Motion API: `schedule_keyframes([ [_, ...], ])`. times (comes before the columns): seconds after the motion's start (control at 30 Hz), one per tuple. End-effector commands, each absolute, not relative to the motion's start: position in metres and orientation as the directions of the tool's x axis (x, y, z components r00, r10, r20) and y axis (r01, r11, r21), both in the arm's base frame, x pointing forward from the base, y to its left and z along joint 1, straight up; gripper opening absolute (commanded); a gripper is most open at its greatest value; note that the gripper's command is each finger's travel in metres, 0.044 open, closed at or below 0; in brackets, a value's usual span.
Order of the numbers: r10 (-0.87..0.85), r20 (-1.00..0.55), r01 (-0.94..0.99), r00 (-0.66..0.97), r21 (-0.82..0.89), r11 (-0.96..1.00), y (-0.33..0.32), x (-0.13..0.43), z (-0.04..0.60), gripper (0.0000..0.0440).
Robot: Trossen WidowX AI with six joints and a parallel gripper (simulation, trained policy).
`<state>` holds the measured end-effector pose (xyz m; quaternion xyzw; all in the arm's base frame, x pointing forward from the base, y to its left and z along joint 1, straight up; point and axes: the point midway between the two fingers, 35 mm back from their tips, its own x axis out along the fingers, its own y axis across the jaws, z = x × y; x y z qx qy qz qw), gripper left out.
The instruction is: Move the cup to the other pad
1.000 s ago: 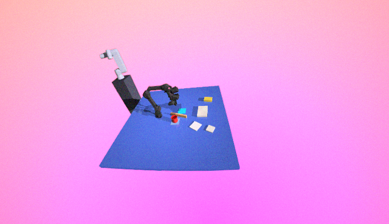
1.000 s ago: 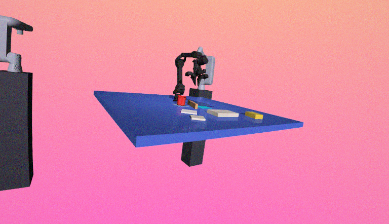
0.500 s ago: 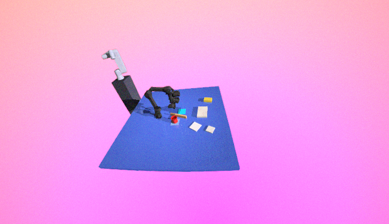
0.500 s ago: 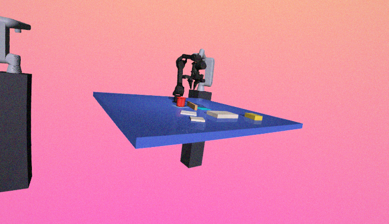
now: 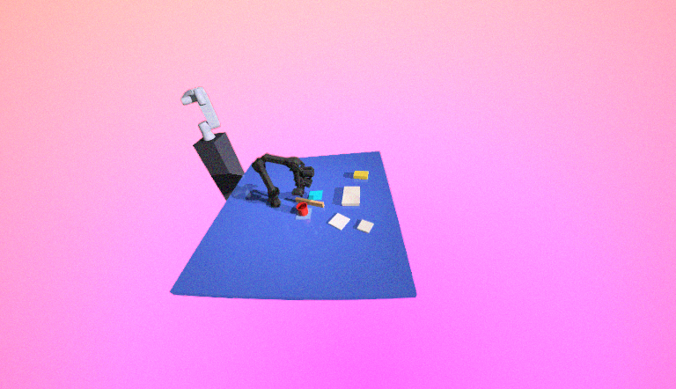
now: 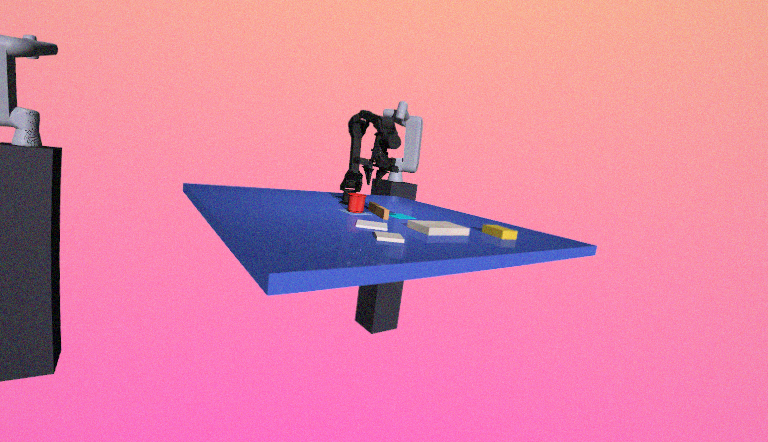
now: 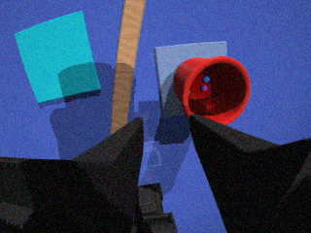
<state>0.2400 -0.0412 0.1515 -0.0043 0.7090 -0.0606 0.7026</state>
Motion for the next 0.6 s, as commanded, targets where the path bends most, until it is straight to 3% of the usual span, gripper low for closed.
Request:
schedule_keyframes([
  [0.0, -0.096, -0.995, 0.069, -0.035, -0.098, 0.993, -0.047, 0.239, 0.142, 0.0160],
  [0.57, -0.086, -0.992, -0.014, -0.091, -0.085, 0.996, -0.067, 0.233, 0.097, 0.0174],
])
